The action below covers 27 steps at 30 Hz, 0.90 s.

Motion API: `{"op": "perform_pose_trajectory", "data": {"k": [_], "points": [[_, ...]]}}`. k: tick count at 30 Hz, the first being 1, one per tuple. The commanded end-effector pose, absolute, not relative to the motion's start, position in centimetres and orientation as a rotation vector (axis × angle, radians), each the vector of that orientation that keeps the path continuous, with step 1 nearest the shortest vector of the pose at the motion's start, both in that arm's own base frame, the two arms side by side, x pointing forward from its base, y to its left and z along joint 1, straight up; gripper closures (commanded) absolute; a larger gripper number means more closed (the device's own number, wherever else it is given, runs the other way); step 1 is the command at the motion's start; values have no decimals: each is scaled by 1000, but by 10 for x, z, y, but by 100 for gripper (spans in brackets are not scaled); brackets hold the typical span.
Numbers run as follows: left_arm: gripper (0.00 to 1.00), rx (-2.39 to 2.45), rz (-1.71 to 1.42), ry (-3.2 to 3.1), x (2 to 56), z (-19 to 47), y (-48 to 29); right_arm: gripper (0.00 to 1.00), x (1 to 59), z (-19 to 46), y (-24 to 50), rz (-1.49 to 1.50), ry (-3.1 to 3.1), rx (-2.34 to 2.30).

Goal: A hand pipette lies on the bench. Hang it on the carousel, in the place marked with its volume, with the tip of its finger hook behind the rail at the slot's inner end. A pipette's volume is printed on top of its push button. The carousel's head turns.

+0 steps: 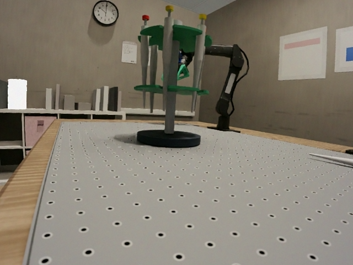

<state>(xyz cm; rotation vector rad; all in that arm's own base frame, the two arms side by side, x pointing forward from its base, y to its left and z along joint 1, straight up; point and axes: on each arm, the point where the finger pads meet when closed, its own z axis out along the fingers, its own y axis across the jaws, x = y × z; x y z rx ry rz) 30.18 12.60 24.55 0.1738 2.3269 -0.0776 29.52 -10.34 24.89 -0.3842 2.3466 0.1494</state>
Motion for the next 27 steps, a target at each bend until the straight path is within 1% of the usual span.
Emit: {"op": "perform_pose_trajectory", "data": {"k": [1,5,6,13,16,25,27], "points": [[0,316,-120,2331,291,253,125,0,299,253,-106,152,2322,-391],[0,316,-120,2331,291,253,125,0,299,253,-106,152,2322,-391],[51,301,-167,2318,298,253,116,0,299,253,-106,152,2322,-391],[51,62,-353,2213,313,237,67,0,299,253,-106,152,2322,-391],[51,36,-352,2211,320,231,53,0,299,253,-106,152,2322,-391],[51,44,-339,2194,322,240,55,0,299,253,-106,152,2322,-391],[51,-23,-417,2185,325,227,40,0,299,253,-106,152,2322,-391]]}}
